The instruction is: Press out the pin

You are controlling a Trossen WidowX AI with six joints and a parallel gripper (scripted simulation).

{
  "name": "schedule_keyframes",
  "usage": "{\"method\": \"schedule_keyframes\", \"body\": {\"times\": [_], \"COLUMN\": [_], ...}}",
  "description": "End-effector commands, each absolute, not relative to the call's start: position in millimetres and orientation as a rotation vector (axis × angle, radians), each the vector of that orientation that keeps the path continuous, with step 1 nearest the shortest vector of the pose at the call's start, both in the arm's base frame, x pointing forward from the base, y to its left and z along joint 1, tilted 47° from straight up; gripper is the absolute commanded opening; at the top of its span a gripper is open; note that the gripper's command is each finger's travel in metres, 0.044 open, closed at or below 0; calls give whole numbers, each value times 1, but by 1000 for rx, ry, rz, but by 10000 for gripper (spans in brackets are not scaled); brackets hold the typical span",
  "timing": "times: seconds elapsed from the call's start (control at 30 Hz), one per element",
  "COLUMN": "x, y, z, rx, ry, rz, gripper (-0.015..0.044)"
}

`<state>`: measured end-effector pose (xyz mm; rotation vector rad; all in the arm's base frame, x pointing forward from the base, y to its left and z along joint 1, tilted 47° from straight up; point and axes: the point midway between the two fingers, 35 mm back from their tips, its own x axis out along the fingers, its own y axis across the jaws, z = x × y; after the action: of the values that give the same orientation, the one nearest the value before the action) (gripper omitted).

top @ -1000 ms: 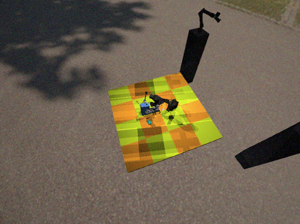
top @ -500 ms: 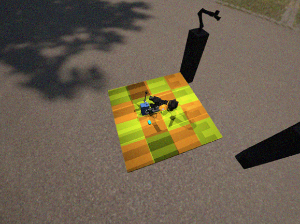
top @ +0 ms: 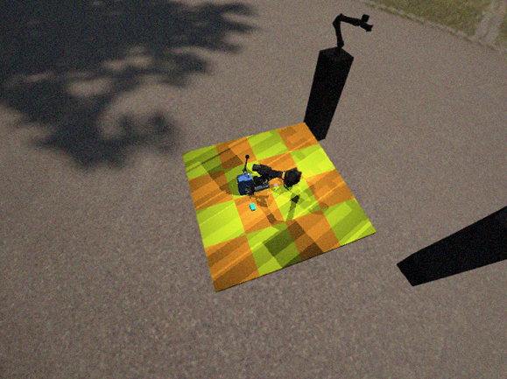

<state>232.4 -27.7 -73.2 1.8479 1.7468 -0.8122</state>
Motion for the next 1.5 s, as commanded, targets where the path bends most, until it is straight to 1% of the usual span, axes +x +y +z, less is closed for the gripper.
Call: {"method": "schedule_keyframes", "body": {"times": [0.0, 0.43, 0.53, 0.63, 0.73, 0.9, 1.13, 1.17, 1.4, 1.47], "x": [233, 233, 232, 232, 233, 232, 232, 232, 232, 225], "y": [-28, -35, -57, -59, -70, -105, -107, -107, -107, -107], "z": [-73, -66, -44, -42, -33, 0, 2, 2, 2, 2], "rx": [1844, 1845, 1849, 1849, 1851, 1859, 1859, 1859, 1859, 1859], "ry": [1747, 1747, 1750, 1750, 1746, 1738, 1738, 1738, 1738, 1738], "rz": [-810, -811, -811, -811, -812, -815, -815, -815, -815, -817], "gripper": [105, 440, 440, 440, 361, 230, 46, 30, 30, 30]}}
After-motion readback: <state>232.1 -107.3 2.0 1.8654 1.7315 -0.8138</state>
